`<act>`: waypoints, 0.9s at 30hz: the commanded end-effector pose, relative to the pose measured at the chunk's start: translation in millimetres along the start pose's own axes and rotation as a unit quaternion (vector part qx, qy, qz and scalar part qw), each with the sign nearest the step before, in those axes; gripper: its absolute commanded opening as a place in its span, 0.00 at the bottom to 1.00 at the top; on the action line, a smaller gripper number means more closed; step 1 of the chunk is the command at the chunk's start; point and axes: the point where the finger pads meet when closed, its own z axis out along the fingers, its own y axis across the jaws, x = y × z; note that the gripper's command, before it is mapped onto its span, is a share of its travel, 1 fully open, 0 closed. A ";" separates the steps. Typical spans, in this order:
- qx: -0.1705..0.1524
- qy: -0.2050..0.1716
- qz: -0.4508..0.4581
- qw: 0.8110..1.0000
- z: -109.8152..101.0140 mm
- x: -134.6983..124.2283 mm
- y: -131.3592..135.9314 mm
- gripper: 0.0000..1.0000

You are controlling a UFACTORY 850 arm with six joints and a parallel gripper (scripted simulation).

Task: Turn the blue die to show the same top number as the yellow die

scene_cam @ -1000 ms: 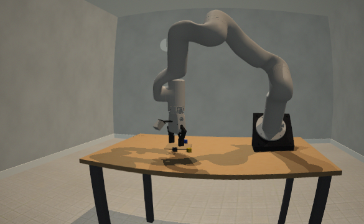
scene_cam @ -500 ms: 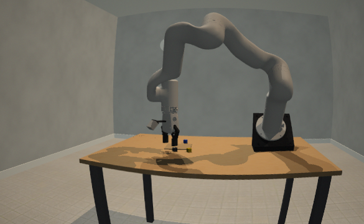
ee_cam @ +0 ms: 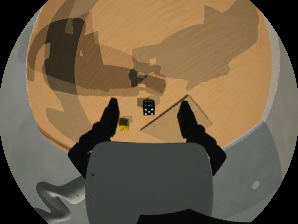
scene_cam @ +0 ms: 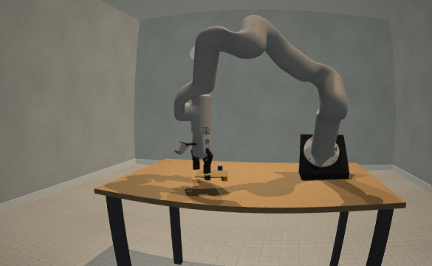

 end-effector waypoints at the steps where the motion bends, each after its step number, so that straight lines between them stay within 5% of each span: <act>1: -0.001 0.001 0.000 1.000 -0.7 0.6 0.5 1.00; 21: -0.001 0.001 0.000 1.000 -1.3 0.6 0.5 1.00; 27: -0.001 0.001 0.000 1.000 -23.1 0.6 0.5 1.00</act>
